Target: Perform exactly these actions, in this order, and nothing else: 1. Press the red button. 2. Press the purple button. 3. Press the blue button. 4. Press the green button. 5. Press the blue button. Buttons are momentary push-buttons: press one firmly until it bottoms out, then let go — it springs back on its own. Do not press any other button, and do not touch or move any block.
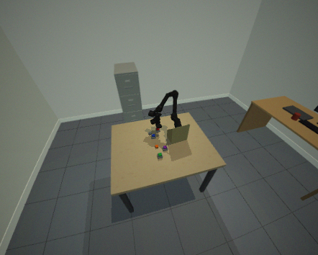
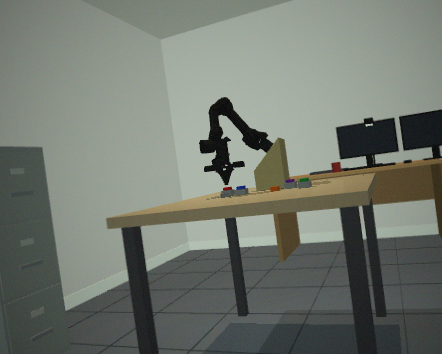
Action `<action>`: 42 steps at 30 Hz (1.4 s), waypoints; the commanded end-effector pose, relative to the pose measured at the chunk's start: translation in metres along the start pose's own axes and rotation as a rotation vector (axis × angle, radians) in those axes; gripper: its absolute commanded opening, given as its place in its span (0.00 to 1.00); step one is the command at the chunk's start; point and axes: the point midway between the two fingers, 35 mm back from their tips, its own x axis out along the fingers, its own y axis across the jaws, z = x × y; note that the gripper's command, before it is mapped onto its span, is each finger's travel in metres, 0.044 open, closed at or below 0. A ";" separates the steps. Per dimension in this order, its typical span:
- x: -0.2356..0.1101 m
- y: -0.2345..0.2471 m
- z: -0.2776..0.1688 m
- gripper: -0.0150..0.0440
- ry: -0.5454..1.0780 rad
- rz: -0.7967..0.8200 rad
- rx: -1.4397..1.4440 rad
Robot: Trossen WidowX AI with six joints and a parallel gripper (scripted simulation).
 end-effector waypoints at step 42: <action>-0.044 0.003 0.002 0.29 0.002 0.012 -0.004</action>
